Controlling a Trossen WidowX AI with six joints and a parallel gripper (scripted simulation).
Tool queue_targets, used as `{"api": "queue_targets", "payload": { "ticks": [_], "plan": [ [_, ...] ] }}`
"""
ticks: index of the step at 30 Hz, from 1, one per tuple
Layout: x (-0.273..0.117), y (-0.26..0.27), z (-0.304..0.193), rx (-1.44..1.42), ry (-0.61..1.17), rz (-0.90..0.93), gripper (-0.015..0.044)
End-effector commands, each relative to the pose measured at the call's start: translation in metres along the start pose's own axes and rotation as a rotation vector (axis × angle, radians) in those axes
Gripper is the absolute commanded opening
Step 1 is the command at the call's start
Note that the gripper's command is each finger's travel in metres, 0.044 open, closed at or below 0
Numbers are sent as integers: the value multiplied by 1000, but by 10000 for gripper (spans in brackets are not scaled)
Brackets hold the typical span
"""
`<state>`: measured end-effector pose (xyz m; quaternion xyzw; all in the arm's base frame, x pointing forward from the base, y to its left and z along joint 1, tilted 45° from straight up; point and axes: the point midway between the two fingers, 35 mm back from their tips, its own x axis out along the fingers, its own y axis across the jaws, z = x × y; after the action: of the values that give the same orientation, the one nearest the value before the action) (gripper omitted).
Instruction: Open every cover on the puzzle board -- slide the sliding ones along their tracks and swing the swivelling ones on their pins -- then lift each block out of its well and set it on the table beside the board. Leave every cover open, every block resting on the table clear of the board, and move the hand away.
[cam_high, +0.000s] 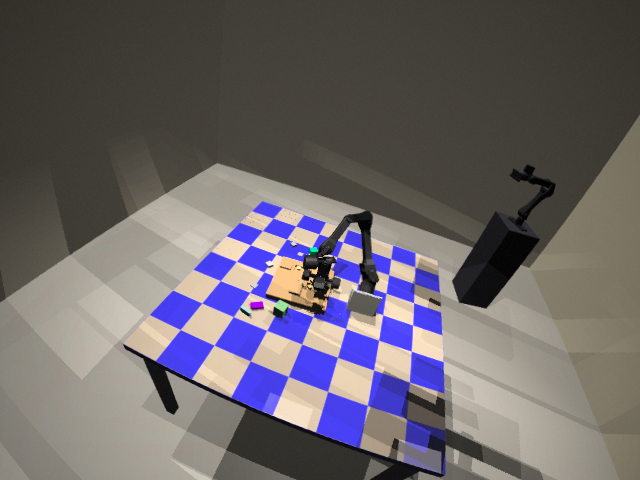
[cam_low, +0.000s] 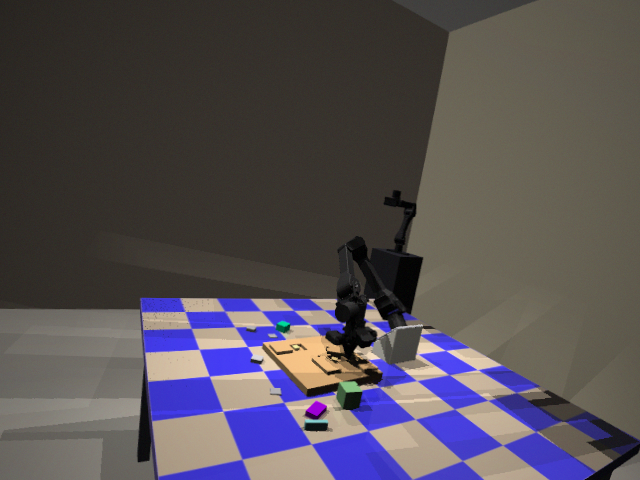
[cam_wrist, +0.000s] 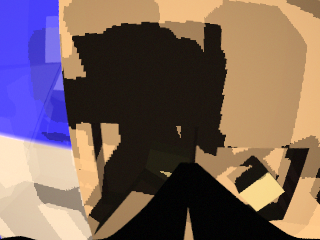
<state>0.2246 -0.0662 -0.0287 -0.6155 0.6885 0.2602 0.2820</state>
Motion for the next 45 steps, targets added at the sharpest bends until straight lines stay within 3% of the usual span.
{"api": "queue_targets", "payload": {
  "ticks": [1,45],
  "plan": [
    [-1,6,-3,6,-4,-4,0],
    [-2,37,-38,4,-3,-3,0]
  ]
}}
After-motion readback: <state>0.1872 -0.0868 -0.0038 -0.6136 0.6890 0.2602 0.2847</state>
